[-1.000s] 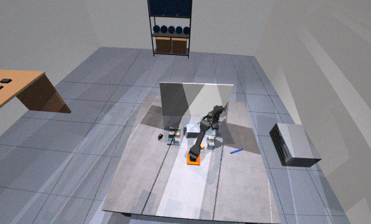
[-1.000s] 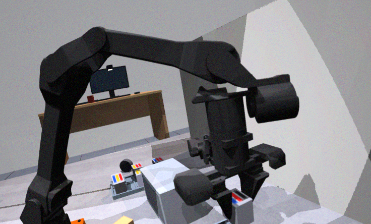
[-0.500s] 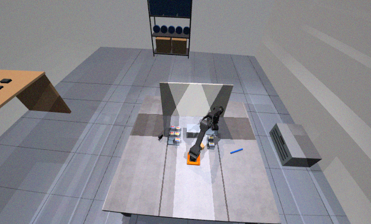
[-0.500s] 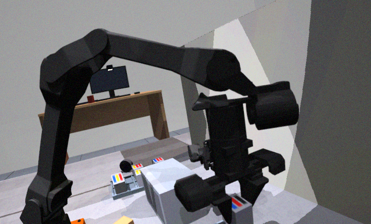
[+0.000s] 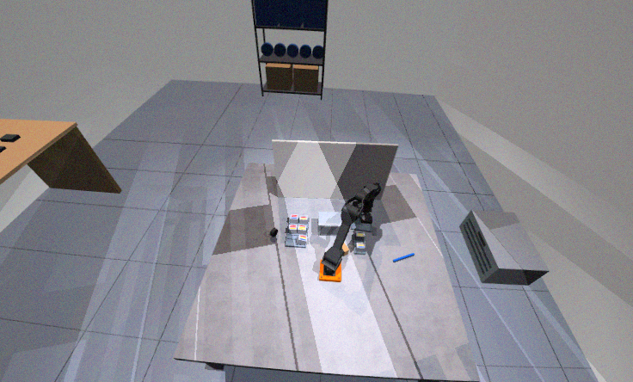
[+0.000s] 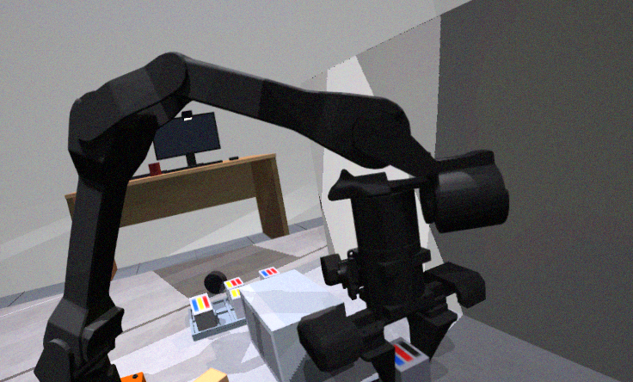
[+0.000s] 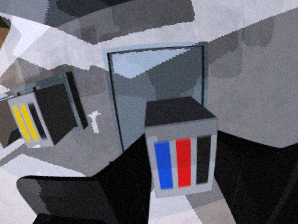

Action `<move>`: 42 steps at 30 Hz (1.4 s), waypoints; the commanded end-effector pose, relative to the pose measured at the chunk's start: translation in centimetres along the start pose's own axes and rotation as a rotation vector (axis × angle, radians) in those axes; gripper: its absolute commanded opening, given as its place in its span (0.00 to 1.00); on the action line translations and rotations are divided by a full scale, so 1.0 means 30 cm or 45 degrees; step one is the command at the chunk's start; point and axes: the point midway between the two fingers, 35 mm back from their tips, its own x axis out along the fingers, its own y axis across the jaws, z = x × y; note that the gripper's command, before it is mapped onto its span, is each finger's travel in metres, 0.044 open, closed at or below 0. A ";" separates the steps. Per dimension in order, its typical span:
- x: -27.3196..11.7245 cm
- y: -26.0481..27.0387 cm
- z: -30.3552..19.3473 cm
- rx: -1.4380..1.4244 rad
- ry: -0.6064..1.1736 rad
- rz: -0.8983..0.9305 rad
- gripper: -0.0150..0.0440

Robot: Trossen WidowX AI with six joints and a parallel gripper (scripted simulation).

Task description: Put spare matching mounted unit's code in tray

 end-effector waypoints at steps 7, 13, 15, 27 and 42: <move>0.029 0.007 0.006 -0.002 -0.007 0.003 0.25; 0.043 0.009 0.008 -0.002 -0.007 0.003 0.25; 0.047 0.010 0.008 -0.002 -0.008 0.003 0.25; 0.074 0.016 0.011 -0.002 -0.008 0.003 0.25; 0.103 0.023 0.015 -0.002 -0.008 0.004 0.25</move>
